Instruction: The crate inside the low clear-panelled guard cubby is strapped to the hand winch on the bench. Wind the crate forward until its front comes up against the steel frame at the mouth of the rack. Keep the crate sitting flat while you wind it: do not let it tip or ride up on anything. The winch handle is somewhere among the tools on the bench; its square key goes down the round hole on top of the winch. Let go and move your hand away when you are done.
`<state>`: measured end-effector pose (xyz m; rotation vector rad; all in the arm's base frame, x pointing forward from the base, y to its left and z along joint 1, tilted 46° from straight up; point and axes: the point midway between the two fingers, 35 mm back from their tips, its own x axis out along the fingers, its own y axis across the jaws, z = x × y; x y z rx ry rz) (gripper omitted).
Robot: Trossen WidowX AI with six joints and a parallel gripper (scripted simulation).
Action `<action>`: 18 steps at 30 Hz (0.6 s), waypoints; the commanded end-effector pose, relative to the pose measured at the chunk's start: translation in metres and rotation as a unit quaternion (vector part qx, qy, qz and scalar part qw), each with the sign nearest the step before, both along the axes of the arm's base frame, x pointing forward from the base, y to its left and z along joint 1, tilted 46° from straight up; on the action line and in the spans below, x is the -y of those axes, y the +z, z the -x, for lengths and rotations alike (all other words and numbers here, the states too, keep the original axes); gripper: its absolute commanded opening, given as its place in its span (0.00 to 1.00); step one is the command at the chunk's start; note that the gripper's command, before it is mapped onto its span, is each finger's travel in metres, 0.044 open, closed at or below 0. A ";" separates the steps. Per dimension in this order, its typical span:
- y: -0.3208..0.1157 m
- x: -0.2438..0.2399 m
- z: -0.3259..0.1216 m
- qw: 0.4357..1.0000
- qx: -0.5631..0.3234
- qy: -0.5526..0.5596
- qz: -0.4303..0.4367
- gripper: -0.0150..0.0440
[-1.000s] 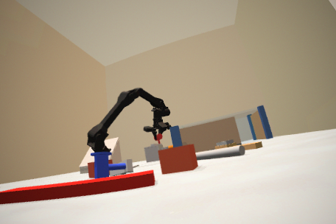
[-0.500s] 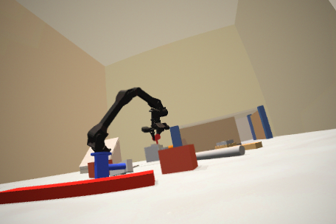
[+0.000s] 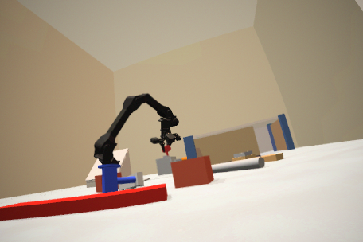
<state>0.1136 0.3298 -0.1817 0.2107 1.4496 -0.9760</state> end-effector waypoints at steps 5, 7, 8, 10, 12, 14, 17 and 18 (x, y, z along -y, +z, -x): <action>0.004 0.011 0.023 1.000 -0.016 0.001 0.014 0.25; 0.005 0.012 0.025 1.000 -0.016 0.001 0.014 0.25; 0.005 0.013 0.026 1.000 -0.016 0.001 0.014 0.25; 0.006 0.014 0.028 1.000 -0.016 0.001 0.014 0.25; 0.007 0.016 0.030 1.000 -0.016 0.001 0.014 0.25; 0.008 0.017 0.032 1.000 -0.016 0.001 0.014 0.25; 0.009 0.019 0.034 1.000 -0.016 0.001 0.014 0.25; 0.009 0.020 0.035 1.000 -0.016 0.001 0.015 0.25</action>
